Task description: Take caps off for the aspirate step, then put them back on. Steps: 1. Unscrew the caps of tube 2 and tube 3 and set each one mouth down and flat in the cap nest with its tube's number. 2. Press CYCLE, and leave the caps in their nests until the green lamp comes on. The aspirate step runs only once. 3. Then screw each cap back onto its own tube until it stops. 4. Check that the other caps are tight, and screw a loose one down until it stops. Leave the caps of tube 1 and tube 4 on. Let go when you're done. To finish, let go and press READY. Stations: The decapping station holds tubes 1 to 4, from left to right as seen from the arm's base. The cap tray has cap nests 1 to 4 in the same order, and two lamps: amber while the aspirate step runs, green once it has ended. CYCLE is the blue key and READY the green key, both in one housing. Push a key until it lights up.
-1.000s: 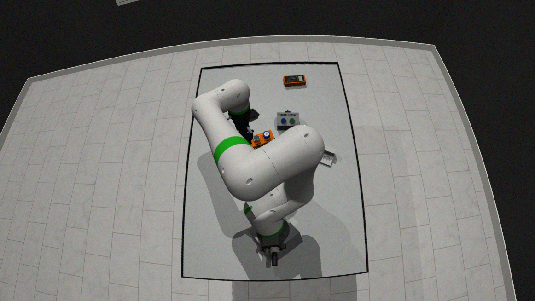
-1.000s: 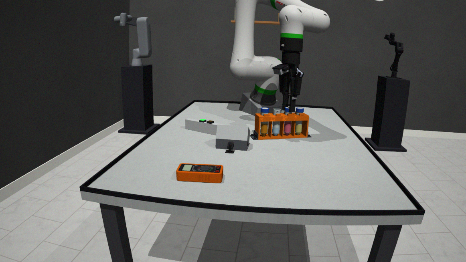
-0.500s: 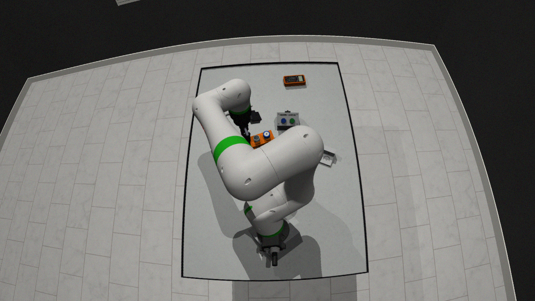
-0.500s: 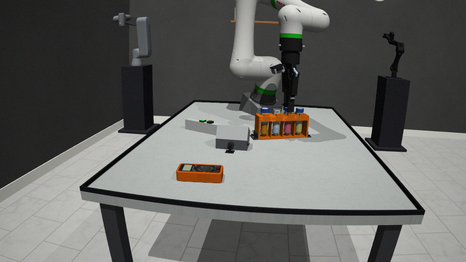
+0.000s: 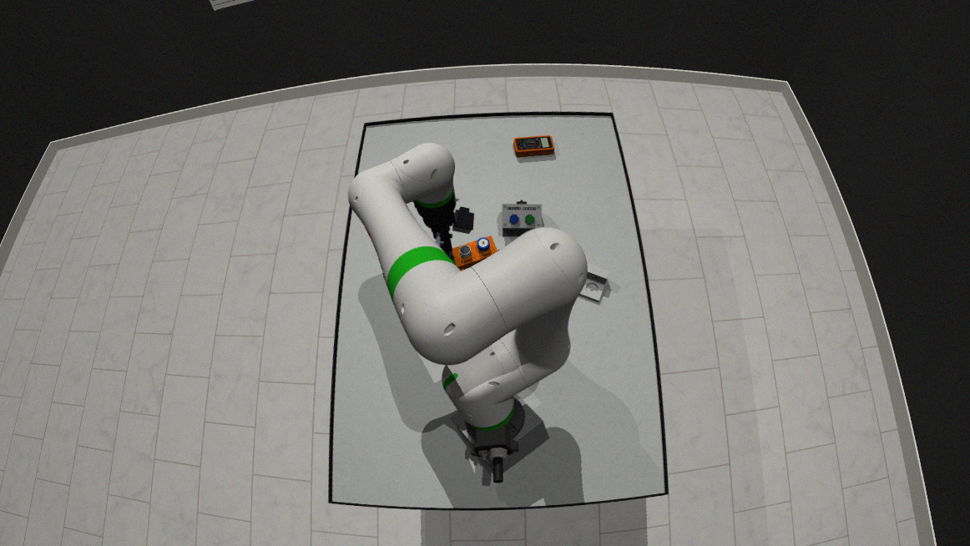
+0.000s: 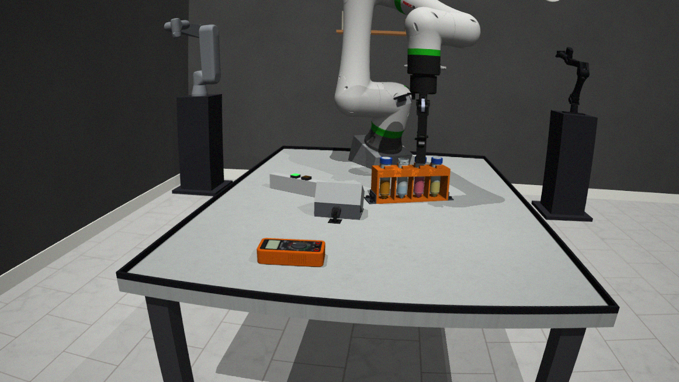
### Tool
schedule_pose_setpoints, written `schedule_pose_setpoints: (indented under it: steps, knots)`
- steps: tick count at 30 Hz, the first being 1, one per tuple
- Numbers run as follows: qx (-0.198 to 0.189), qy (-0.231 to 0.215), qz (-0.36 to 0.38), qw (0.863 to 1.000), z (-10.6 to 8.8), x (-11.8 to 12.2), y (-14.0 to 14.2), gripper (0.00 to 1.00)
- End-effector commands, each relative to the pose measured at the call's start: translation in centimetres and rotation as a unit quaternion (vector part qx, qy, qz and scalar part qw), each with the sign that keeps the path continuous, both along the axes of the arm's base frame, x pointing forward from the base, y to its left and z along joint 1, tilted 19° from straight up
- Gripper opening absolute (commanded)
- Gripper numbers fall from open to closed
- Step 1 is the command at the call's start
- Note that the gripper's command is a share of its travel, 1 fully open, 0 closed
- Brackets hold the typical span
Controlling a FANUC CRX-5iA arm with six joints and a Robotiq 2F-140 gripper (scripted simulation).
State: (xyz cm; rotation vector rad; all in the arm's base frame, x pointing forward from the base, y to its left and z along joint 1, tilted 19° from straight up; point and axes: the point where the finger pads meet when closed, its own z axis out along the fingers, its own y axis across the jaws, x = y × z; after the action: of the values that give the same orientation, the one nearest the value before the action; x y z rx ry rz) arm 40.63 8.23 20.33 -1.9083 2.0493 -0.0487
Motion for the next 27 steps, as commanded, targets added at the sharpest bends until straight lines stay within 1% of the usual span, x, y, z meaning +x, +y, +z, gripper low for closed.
schedule_pose_setpoints:
  steps: [1,2,14,19,21,24,27]
  knots:
    - [-0.002,-0.001,-0.011,1.0,0.08,0.04,-0.03,0.3]
    - [-0.002,-0.001,-0.011,1.0,-0.02,0.07,-0.01,0.41]
    - [-0.002,-0.001,-0.011,1.0,-0.02,0.07,-0.01,0.41]
    - [-0.029,-0.021,0.083,0.996,0.07,0.04,-0.02,0.41]
    - [-0.029,-0.021,0.083,0.996,0.07,0.04,-0.02,0.41]
    - [-0.045,-0.032,0.139,0.989,0.07,0.04,-0.02,0.41]
    - [-0.061,-0.044,0.195,0.978,0.07,0.04,-0.02,0.41]
